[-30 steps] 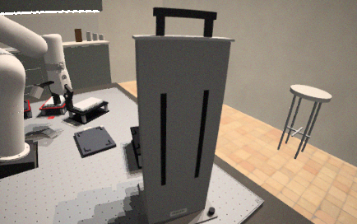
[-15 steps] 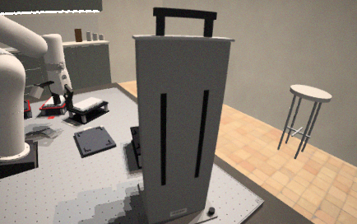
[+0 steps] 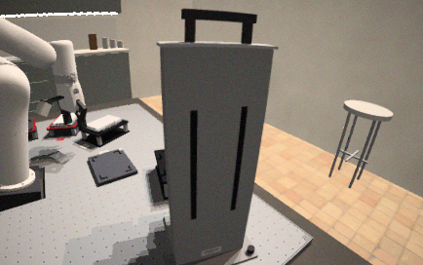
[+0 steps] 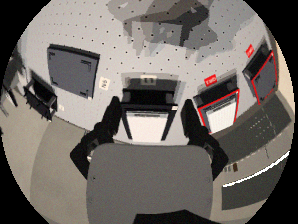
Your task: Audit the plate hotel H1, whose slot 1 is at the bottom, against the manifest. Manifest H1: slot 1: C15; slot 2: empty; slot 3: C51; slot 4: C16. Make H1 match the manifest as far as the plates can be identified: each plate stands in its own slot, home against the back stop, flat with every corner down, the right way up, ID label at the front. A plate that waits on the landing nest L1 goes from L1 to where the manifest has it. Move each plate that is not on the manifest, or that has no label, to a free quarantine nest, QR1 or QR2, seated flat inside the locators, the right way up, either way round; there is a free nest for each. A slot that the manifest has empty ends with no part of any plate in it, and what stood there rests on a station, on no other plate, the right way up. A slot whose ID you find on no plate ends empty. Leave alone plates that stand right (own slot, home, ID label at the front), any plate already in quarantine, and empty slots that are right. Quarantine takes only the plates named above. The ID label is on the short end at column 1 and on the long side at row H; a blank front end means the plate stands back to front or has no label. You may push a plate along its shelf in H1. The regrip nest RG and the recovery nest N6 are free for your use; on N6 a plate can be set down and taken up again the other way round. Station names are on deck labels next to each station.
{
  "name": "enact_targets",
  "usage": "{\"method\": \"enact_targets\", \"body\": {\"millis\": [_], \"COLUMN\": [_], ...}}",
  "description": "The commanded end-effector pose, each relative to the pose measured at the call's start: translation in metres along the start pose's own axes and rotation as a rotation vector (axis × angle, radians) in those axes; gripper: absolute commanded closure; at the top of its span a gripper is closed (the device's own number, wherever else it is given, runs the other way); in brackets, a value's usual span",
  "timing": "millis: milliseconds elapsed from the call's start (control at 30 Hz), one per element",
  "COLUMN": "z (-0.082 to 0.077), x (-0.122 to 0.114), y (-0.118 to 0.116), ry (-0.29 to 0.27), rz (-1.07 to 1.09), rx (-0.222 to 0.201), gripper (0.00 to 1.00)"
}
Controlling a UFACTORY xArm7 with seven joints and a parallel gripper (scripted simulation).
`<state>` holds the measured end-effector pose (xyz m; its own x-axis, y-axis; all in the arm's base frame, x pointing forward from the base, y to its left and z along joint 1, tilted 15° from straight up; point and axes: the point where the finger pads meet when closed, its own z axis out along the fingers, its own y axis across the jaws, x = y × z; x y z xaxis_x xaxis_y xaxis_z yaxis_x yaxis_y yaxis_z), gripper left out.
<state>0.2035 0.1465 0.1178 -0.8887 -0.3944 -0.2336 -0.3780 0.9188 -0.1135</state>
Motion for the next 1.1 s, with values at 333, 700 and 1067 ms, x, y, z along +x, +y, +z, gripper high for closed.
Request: {"method": "enact_targets", "body": {"millis": [333, 700, 1067], "z": [-0.001, -0.001, -0.016], "x": [-0.001, -0.001, -0.001], "y": [0.001, 0.001, 0.001], "ry": [-0.002, -0.002, -0.002], "rz": [-0.001, -0.001, -0.001], "rx": [-0.001, -0.001, -0.001], "gripper": [0.00, 0.00, 0.00]}}
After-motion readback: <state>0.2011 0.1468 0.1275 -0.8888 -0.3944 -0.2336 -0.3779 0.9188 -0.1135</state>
